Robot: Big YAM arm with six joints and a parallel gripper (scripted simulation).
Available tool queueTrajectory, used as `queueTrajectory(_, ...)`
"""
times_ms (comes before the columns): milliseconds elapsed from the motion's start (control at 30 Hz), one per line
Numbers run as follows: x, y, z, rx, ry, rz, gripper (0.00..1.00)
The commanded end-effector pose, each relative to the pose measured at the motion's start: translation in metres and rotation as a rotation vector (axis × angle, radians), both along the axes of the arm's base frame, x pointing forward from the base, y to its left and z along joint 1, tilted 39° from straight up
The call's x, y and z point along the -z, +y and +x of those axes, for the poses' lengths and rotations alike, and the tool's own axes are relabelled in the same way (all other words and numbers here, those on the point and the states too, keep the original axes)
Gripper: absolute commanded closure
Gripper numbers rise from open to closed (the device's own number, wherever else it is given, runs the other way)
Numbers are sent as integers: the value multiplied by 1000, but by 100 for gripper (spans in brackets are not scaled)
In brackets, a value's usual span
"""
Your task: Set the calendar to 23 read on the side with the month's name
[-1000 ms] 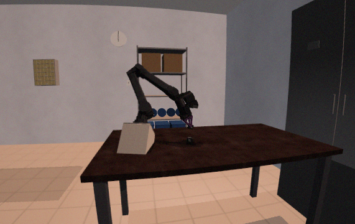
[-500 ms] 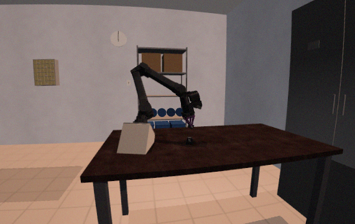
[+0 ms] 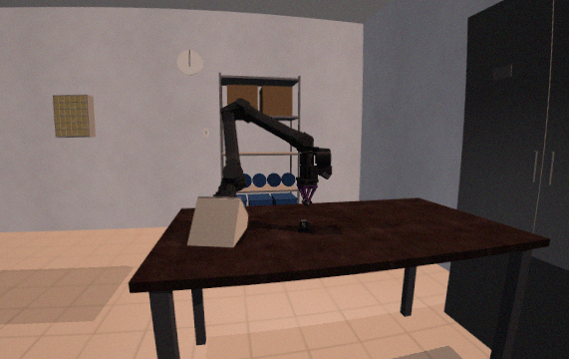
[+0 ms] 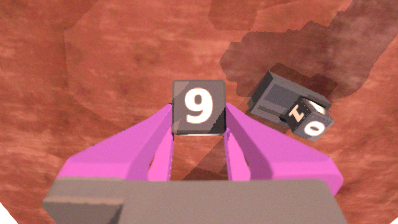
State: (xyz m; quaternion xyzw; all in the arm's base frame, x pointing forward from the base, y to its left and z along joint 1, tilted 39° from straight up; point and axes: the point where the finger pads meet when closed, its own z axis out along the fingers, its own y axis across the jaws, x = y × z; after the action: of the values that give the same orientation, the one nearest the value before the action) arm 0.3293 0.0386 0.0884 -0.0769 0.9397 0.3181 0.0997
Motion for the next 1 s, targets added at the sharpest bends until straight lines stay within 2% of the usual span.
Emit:
queueTrajectory(0, -10, -1, 13, -40, -24, -13, 74)
queueTrajectory(133, -9, 1, 13, -99, 55, -36, 74)
queueTrajectory(200, -9, 1, 13, -99, 55, -36, 74)
queueTrajectory(367, -8, 1, 13, -179, 162, -63, 74)
queueTrajectory(500, -8, -10, 14, -157, 176, -63, 74)
queueTrajectory(600, -8, 2, 13, -206, 200, -72, 74)
queueTrajectory(700, -6, 2, 13, -252, 267, -90, 74)
queueTrajectory(767, -6, 2, 13, -252, 267, -90, 74)
queueTrajectory(867, -6, 3, 13, -307, 342, -109, 74)
queueTrajectory(967, -6, 3, 13, -338, 383, -119, 74)
